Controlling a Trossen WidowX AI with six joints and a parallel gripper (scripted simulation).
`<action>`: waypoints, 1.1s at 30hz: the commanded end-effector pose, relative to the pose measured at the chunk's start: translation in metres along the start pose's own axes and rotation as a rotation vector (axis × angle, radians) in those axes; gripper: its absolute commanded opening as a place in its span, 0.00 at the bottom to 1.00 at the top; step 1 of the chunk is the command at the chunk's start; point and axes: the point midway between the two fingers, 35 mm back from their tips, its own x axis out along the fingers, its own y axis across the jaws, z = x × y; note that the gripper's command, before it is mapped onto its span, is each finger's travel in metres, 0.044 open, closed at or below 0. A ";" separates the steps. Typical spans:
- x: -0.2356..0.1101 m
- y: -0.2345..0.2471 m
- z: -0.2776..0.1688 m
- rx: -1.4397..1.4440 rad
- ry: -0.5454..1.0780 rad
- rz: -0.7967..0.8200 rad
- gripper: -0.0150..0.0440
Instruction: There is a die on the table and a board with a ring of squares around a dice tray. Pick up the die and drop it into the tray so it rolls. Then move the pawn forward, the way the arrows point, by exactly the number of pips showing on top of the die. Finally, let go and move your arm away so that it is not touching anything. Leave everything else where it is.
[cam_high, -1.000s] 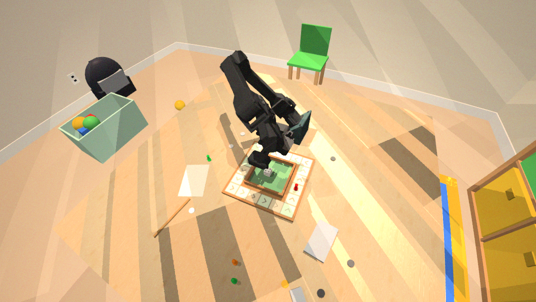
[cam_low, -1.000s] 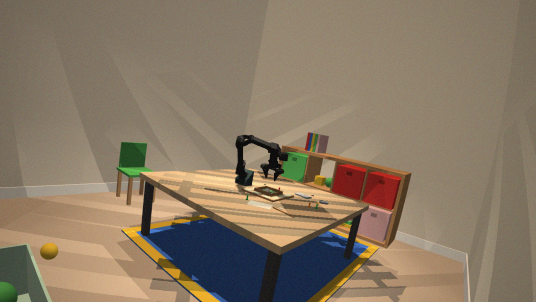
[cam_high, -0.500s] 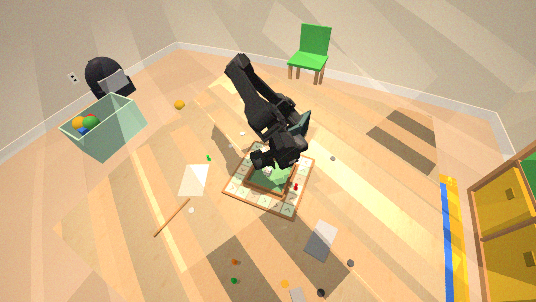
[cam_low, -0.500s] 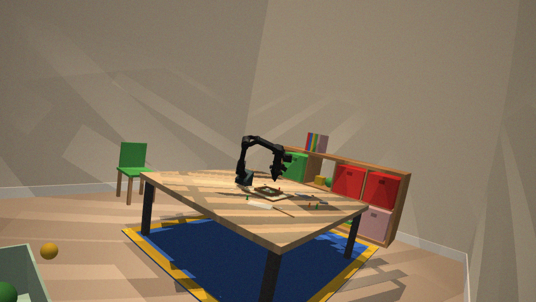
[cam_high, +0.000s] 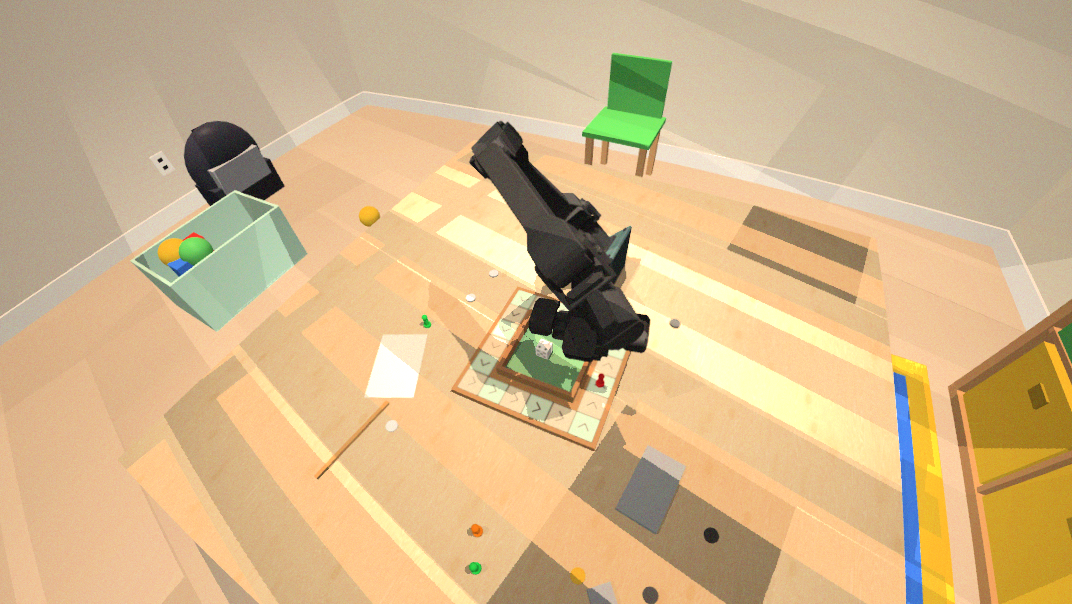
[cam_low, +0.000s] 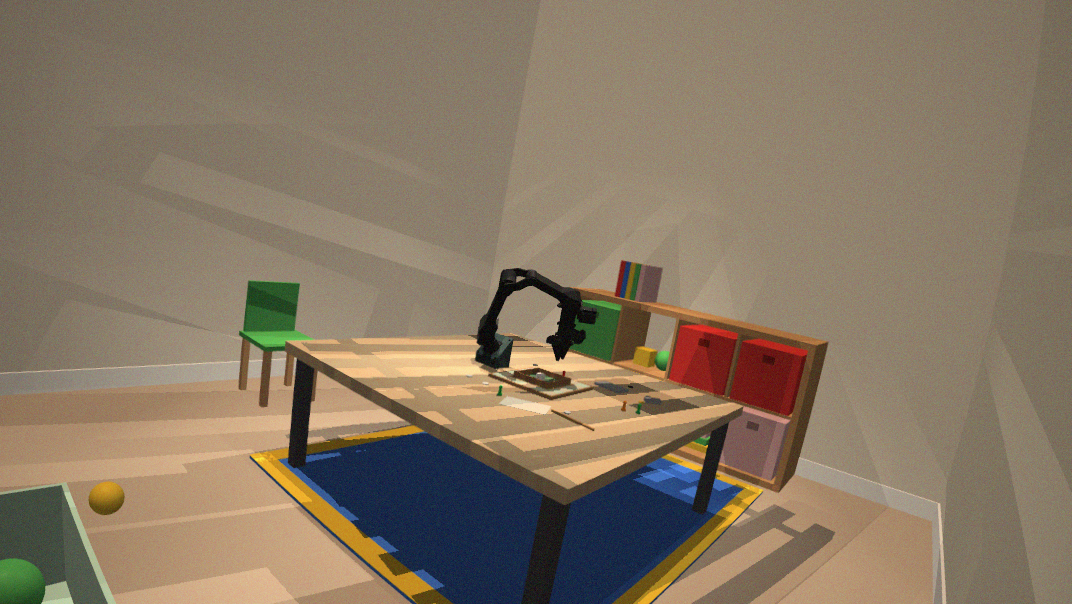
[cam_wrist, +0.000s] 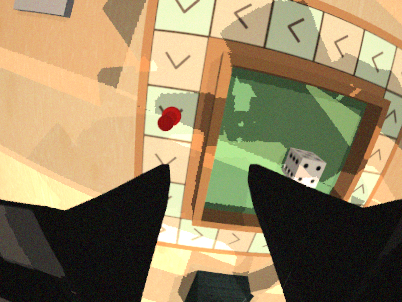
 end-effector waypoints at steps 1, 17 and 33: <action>0.011 0.033 0.012 0.485 -0.024 -0.023 0.59; 0.011 0.032 0.013 0.485 -0.024 -0.023 0.59; 0.033 0.032 0.014 0.486 -0.024 -0.024 0.59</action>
